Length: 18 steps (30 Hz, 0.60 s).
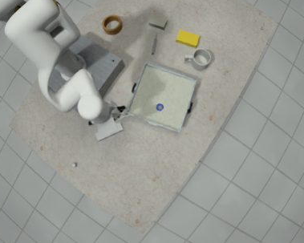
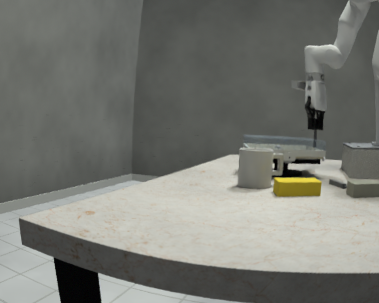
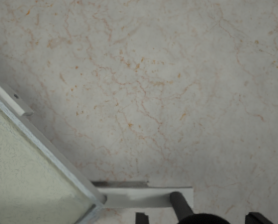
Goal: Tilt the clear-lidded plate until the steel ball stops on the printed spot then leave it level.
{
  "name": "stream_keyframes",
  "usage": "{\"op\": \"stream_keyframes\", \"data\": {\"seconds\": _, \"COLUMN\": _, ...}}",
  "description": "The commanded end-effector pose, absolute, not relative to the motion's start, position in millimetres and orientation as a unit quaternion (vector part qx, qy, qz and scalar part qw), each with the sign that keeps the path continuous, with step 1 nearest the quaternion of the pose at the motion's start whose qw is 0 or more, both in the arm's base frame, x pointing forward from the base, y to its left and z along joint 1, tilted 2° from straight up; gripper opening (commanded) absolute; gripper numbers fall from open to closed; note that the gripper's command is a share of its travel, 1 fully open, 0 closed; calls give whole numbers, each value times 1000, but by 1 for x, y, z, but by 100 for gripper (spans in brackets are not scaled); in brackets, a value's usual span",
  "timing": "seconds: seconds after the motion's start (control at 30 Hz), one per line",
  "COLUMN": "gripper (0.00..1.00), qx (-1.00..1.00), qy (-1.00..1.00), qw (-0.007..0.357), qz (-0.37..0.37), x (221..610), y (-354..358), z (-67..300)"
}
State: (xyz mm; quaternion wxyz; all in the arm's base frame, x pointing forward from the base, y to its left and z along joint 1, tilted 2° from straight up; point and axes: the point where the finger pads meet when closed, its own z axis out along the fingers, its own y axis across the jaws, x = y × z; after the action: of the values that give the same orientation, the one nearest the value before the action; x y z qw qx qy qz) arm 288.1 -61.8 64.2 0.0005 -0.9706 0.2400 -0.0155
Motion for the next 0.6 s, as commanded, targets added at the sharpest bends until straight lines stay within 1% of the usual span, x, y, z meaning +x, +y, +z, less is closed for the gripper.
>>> {"op": "stream_keyframes", "data": {"seconds": 0.0, "gripper": 62, "qx": -971, "qy": 240, "qw": 1, "qz": -17, "x": 289, "y": -62, "z": 65}}
{"op": "stream_keyframes", "data": {"seconds": 0.57, "gripper": 62, "qx": -971, "qy": 240, "qw": 1, "qz": -17, "x": 289, "y": -62, "z": 67}}
